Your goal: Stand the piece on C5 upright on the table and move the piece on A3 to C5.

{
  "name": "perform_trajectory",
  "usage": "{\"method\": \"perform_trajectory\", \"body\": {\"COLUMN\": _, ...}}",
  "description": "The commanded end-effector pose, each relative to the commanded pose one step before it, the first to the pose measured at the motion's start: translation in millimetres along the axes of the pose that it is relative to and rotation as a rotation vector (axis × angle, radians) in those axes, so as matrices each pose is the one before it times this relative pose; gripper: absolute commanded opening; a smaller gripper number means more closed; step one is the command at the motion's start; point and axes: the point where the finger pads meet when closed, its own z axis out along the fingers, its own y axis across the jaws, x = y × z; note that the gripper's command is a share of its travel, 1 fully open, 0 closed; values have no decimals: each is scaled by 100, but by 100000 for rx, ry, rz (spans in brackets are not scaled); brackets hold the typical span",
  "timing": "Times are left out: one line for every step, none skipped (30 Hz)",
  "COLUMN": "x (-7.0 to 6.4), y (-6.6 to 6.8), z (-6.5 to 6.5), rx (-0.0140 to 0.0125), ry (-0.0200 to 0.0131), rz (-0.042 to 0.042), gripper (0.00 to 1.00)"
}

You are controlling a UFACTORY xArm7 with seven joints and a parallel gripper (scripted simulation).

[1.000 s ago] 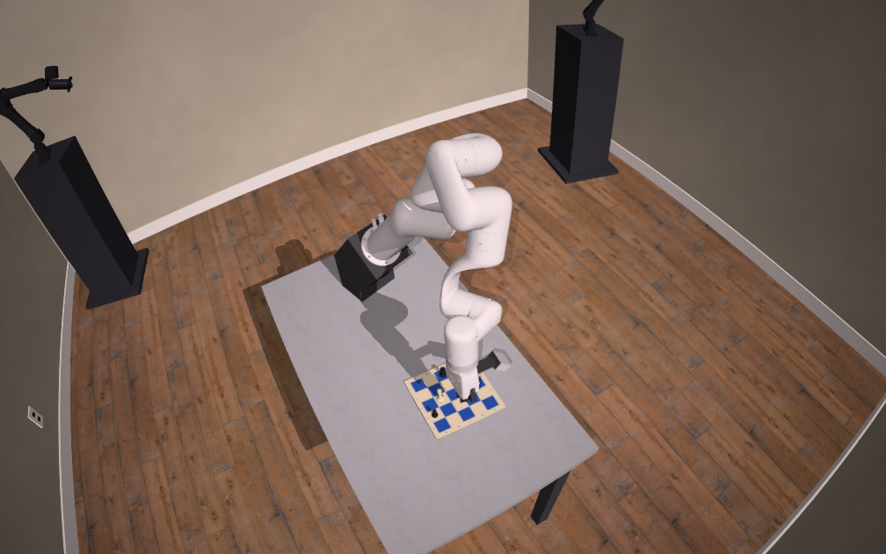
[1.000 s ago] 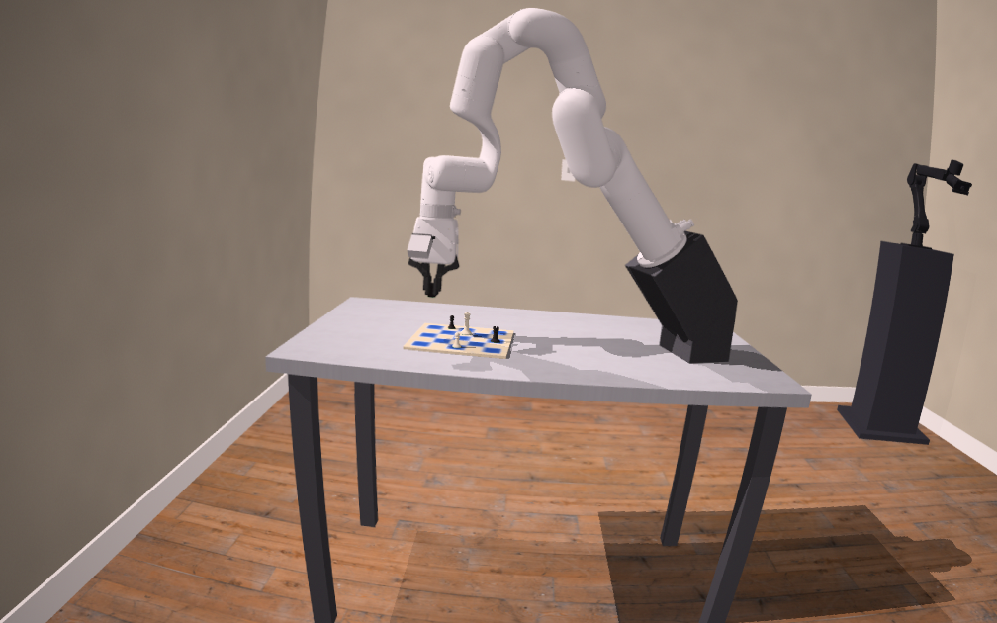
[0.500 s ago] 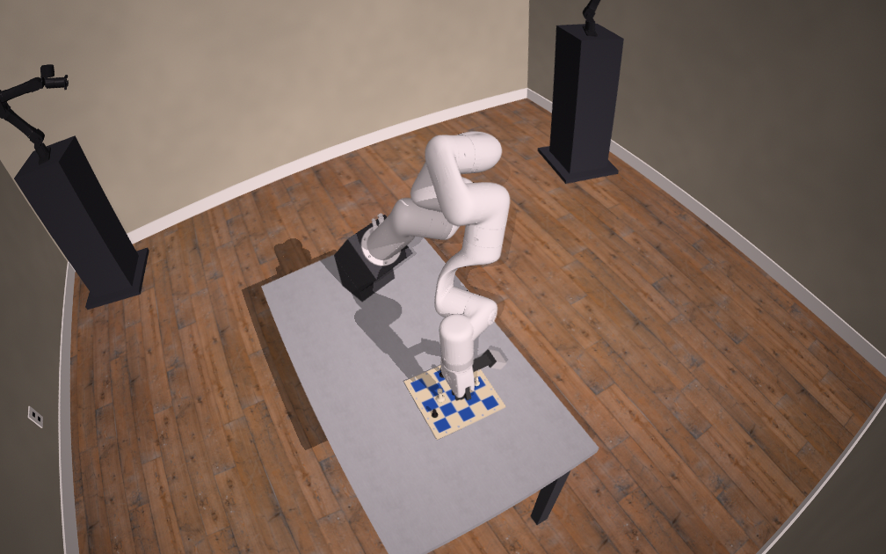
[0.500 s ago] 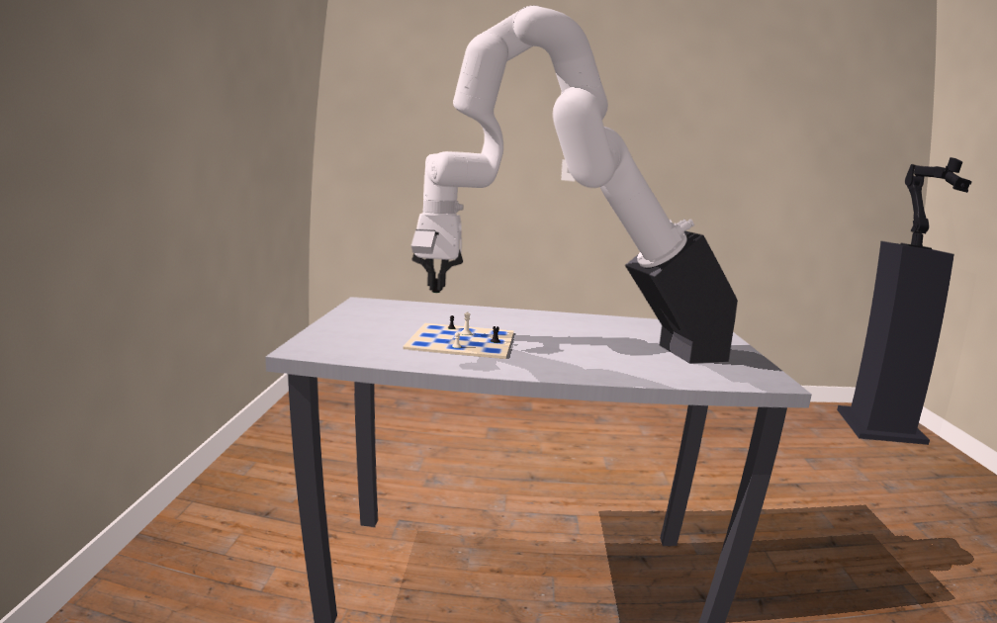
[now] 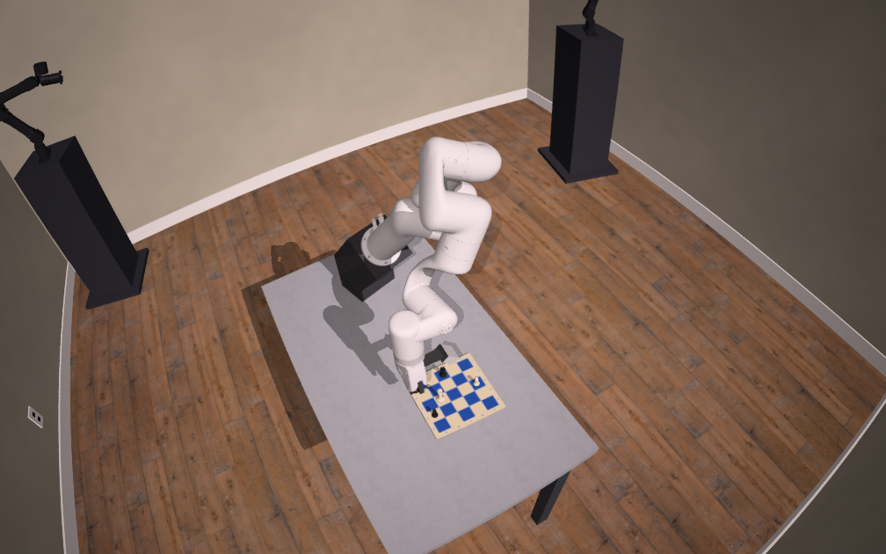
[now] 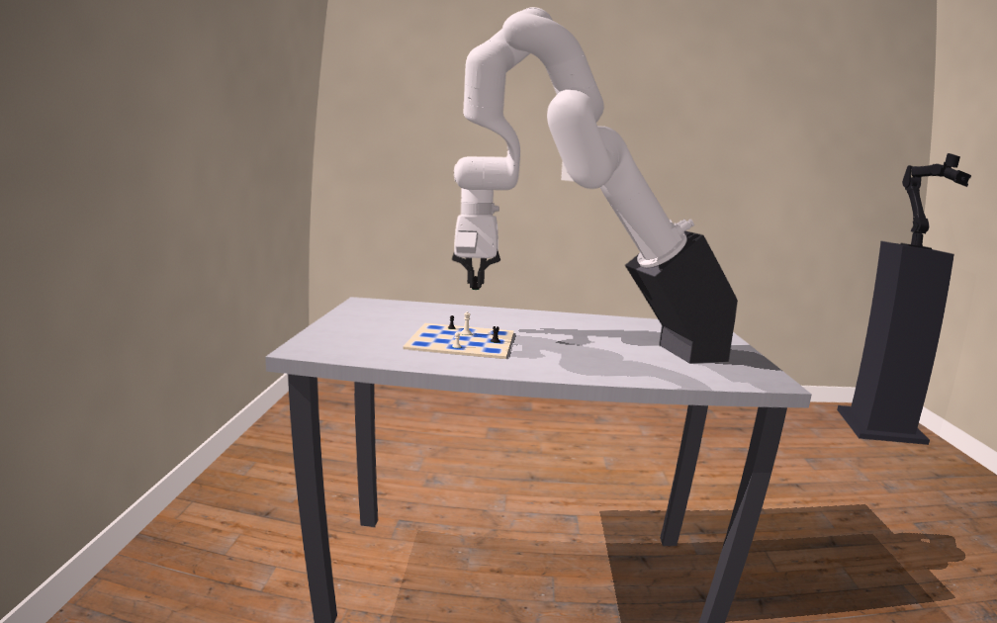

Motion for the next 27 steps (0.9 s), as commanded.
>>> {"method": "perform_trajectory", "body": {"x": -2765, "y": -2578, "z": 94, "rx": -4095, "ry": 787, "rz": -2606, "gripper": 0}}
{"method": "perform_trajectory", "body": {"x": -98, "y": -130, "z": -6, "rx": -41, "ry": -43, "rz": -68, "gripper": 0}}
{"method": "perform_trajectory", "body": {"x": -15, "y": -21, "z": -1, "rx": -7, "ry": -7, "rz": -11, "gripper": 0}}
{"method": "perform_trajectory", "body": {"x": 0, "y": 0, "z": 0, "rx": 0, "ry": 0, "rz": 0, "gripper": 0}}
{"method": "perform_trajectory", "body": {"x": 0, "y": 0, "z": 0, "rx": 0, "ry": 0, "rz": 0, "gripper": 0}}
{"method": "perform_trajectory", "body": {"x": 0, "y": 0, "z": 0, "rx": 0, "ry": 0, "rz": 0, "gripper": 0}}
{"method": "perform_trajectory", "body": {"x": 0, "y": 0, "z": 0, "rx": 0, "ry": 0, "rz": 0, "gripper": 0}}
{"method": "perform_trajectory", "body": {"x": 0, "y": 0, "z": 0, "rx": 0, "ry": 0, "rz": 0, "gripper": 0}}
{"method": "perform_trajectory", "body": {"x": 0, "y": 0, "z": 0, "rx": 0, "ry": 0, "rz": 0, "gripper": 0}}
{"method": "perform_trajectory", "body": {"x": 0, "y": 0, "z": 0, "rx": 0, "ry": 0, "rz": 0, "gripper": 0}}
{"method": "perform_trajectory", "body": {"x": 0, "y": 0, "z": 0, "rx": 0, "ry": 0, "rz": 0, "gripper": 0}}
{"method": "perform_trajectory", "body": {"x": 0, "y": 0, "z": 0, "rx": 0, "ry": 0, "rz": 0, "gripper": 0}}
{"method": "perform_trajectory", "body": {"x": 0, "y": 0, "z": 0, "rx": 0, "ry": 0, "rz": 0, "gripper": 0}}
{"method": "perform_trajectory", "body": {"x": 0, "y": 0, "z": 0, "rx": 0, "ry": 0, "rz": 0, "gripper": 0}}
{"method": "perform_trajectory", "body": {"x": 0, "y": 0, "z": 2, "rx": 0, "ry": 0, "rz": 0, "gripper": 0}}
{"method": "perform_trajectory", "body": {"x": 0, "y": 0, "z": 12, "rx": -1, "ry": 0, "rz": 0, "gripper": 0}}
{"method": "perform_trajectory", "body": {"x": 0, "y": 0, "z": 30, "rx": -2, "ry": 1, "rz": -1, "gripper": 0}}
{"method": "perform_trajectory", "body": {"x": 0, "y": 1, "z": 54, "rx": -3, "ry": 2, "rz": -1, "gripper": 0}}
{"method": "perform_trajectory", "body": {"x": 0, "y": 1, "z": 84, "rx": -4, "ry": 2, "rz": -1, "gripper": 0}}
{"method": "perform_trajectory", "body": {"x": 0, "y": 0, "z": 118, "rx": -3, "ry": 2, "rz": -1, "gripper": 0}}
{"method": "perform_trajectory", "body": {"x": 0, "y": 0, "z": 0, "rx": 0, "ry": 0, "rz": 0, "gripper": 0}}
{"method": "perform_trajectory", "body": {"x": 0, "y": 0, "z": 0, "rx": 0, "ry": 0, "rz": 0, "gripper": 0}}
{"method": "perform_trajectory", "body": {"x": 0, "y": -2, "z": 155, "rx": -1, "ry": 1, "rz": 0, "gripper": 0}}
{"method": "perform_trajectory", "body": {"x": -1, "y": 1, "z": 194, "rx": -4, "ry": 2, "rz": -1, "gripper": 0}}
{"method": "perform_trajectory", "body": {"x": 0, "y": -1, "z": 233, "rx": 1, "ry": -1, "rz": 0, "gripper": 0}}
{"method": "perform_trajectory", "body": {"x": -1, "y": 0, "z": 271, "rx": -1, "ry": 1, "rz": 0, "gripper": 0}}
{"method": "perform_trajectory", "body": {"x": 0, "y": -2, "z": 308, "rx": 3, "ry": -2, "rz": 1, "gripper": 0}}
